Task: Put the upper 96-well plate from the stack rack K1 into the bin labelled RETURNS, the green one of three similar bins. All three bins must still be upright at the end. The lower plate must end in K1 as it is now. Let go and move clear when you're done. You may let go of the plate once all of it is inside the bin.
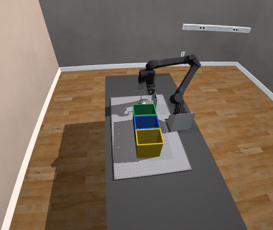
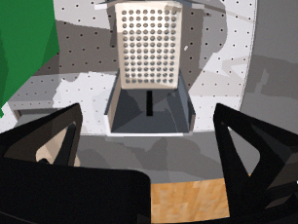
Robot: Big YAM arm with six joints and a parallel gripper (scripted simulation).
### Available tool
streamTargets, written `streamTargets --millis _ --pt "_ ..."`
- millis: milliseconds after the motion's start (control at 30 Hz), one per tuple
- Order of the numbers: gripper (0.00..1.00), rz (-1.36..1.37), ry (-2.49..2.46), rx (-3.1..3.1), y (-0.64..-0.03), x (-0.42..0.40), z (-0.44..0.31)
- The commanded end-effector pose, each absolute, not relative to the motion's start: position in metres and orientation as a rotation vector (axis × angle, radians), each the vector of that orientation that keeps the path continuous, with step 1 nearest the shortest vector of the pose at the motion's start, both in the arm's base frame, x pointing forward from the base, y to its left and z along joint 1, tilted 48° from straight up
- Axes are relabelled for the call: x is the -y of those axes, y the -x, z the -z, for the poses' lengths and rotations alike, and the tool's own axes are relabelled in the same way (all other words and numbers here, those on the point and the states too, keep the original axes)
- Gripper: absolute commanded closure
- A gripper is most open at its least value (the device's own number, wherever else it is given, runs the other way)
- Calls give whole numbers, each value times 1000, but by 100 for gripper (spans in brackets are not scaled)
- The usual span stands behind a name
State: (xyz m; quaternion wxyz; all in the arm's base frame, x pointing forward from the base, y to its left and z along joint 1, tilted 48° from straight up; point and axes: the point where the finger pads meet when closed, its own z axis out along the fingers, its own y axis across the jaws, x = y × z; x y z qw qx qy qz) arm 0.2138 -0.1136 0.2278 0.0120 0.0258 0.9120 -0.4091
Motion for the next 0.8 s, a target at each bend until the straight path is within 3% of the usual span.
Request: streamTargets --millis 0,767 --pt "0 1273 -83 -2838 -213 121 -227" --pt "0 1271 -83 -2837 -213 147 -204"
